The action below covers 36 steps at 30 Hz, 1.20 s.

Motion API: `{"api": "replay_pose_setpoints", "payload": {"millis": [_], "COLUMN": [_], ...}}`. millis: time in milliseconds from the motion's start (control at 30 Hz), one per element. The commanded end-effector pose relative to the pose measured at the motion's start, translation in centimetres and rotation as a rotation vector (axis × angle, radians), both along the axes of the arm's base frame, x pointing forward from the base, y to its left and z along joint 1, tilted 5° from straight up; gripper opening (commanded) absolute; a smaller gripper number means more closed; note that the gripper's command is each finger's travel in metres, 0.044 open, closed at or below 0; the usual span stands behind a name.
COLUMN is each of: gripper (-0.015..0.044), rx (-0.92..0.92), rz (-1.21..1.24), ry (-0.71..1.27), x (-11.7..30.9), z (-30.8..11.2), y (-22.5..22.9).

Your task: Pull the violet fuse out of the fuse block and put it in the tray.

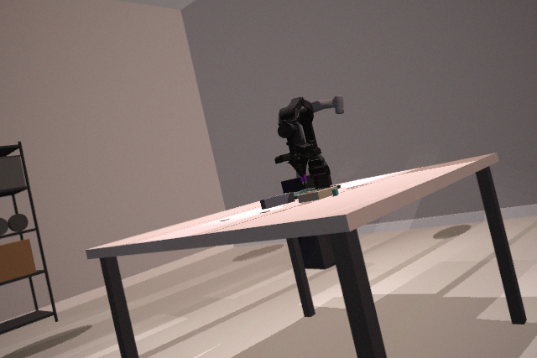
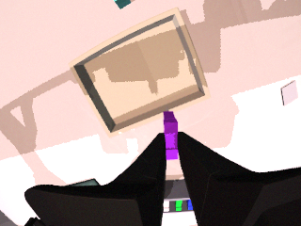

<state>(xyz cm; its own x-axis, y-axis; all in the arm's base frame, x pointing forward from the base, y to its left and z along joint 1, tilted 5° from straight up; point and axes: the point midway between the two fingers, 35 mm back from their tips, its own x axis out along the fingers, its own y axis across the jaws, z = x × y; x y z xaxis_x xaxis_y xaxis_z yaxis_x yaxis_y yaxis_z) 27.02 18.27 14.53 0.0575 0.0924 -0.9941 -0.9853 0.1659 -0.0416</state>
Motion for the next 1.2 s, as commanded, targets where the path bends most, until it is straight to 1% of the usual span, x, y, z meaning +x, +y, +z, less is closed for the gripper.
{"api": "replay_pose_setpoints", "payload": {"millis": [0, 200, 1100, 1167], "gripper": [0.0, 0.0, 0.0, 0.0053], "rx": [-0.001, 0.003, 0.003, 0.006], "rz": [-0.005, -0.005, -0.005, 0.001], "ry": [-0.001, 0.0, 0.0, 0.003], "x": [-0.8, -2.1, -1.9, -1.9], "z": [0.1, 0.3, -3.7, -3.3], "y": [1.7, 3.8, 4.2, 4.2]}}
